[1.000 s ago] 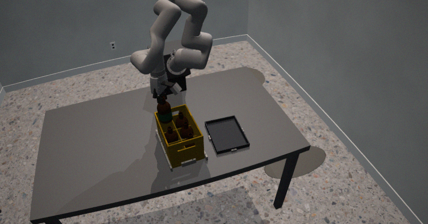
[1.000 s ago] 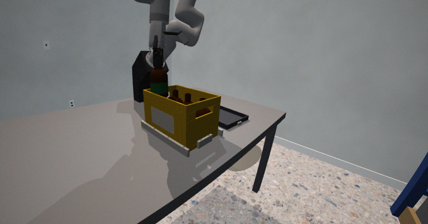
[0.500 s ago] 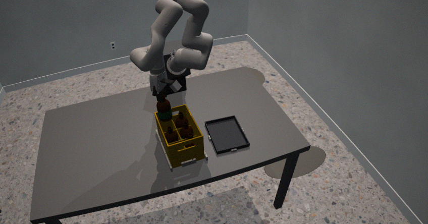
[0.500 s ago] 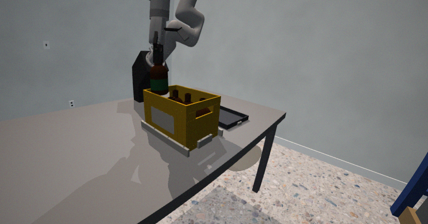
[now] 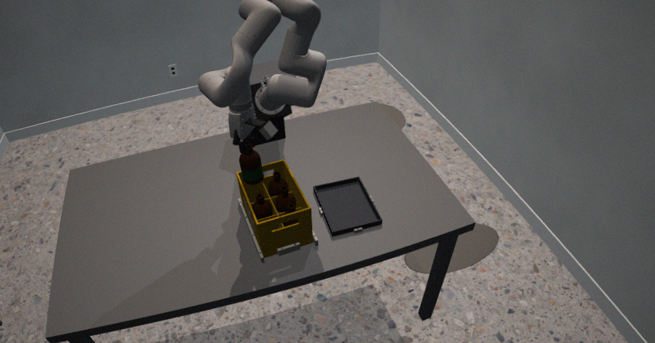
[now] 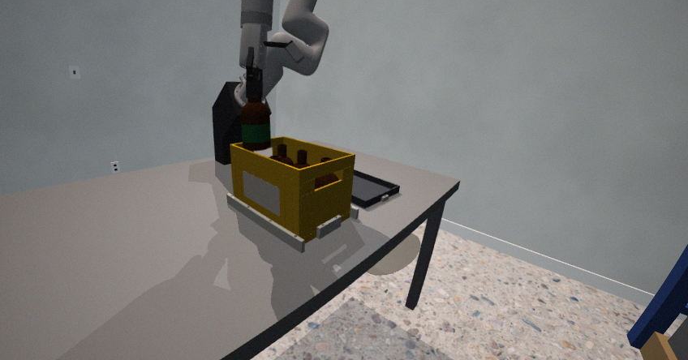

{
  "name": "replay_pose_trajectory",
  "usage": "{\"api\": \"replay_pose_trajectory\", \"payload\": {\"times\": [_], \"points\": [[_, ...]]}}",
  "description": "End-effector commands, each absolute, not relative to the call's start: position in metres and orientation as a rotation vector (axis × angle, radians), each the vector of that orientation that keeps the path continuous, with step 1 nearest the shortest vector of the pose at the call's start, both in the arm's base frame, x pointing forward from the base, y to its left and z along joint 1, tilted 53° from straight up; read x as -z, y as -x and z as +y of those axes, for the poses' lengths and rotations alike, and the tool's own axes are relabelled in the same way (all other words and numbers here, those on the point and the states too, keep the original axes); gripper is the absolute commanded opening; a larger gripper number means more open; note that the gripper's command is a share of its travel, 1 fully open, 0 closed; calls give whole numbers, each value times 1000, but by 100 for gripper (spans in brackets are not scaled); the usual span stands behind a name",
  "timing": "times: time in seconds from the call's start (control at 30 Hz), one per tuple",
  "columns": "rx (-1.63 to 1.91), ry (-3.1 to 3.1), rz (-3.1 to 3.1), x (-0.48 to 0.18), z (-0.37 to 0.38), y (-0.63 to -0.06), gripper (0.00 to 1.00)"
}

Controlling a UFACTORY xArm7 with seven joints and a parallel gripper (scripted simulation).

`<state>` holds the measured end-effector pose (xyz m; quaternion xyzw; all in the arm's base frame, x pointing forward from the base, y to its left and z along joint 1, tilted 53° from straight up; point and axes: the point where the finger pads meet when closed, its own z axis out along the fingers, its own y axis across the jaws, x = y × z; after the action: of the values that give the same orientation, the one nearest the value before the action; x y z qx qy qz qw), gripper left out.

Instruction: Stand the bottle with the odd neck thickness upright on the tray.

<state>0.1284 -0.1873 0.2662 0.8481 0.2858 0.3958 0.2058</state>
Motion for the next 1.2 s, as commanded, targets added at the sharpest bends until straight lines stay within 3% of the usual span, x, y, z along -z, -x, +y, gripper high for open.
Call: {"api": "replay_pose_trajectory", "payload": {"times": [0.0, 1.17], "points": [[-1102, -2362, 795, -267, -188, -128, 0], [-1102, -2362, 795, -276, -186, -116, 0]]}}
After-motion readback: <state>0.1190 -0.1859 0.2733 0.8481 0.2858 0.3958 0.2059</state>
